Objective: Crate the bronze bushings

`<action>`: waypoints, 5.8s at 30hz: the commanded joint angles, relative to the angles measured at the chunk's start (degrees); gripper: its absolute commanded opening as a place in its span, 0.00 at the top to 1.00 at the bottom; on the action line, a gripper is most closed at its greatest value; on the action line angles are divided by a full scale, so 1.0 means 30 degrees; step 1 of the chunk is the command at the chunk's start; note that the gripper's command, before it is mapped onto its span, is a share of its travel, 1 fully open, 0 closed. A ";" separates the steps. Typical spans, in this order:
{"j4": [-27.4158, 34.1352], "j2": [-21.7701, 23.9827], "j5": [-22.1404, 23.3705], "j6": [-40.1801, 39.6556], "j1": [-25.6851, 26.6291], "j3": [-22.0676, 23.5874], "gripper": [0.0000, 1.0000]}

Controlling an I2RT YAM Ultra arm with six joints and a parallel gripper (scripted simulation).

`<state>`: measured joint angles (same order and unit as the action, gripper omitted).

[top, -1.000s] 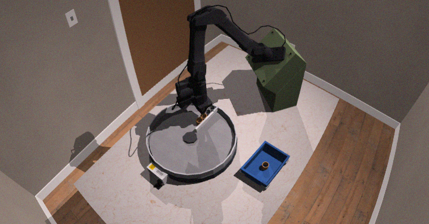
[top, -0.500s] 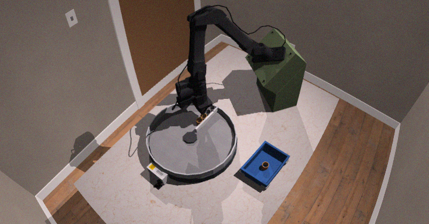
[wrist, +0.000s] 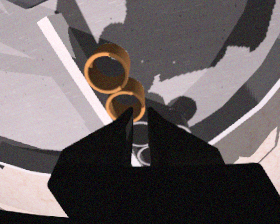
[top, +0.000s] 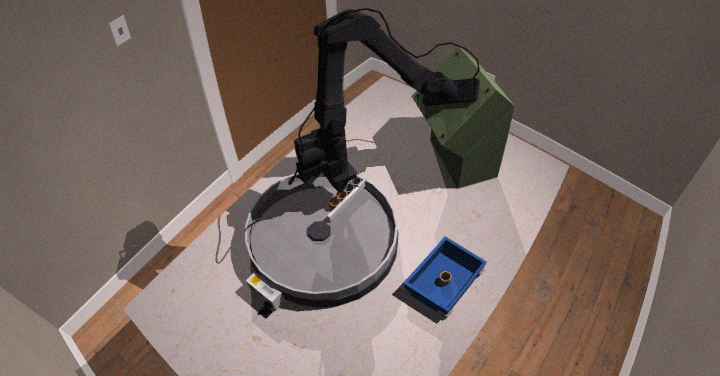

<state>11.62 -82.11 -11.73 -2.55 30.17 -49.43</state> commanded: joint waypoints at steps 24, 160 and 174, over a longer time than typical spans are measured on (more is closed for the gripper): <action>-0.0481 0.0105 0.0199 -0.0124 0.0090 -0.0549 0.87; -0.0474 0.0321 0.0071 0.0008 -0.0195 -0.0225 0.87; -0.0474 0.0321 0.0071 0.0008 -0.0195 -0.0225 0.87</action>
<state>11.07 -82.85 -11.62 -2.66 30.41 -49.58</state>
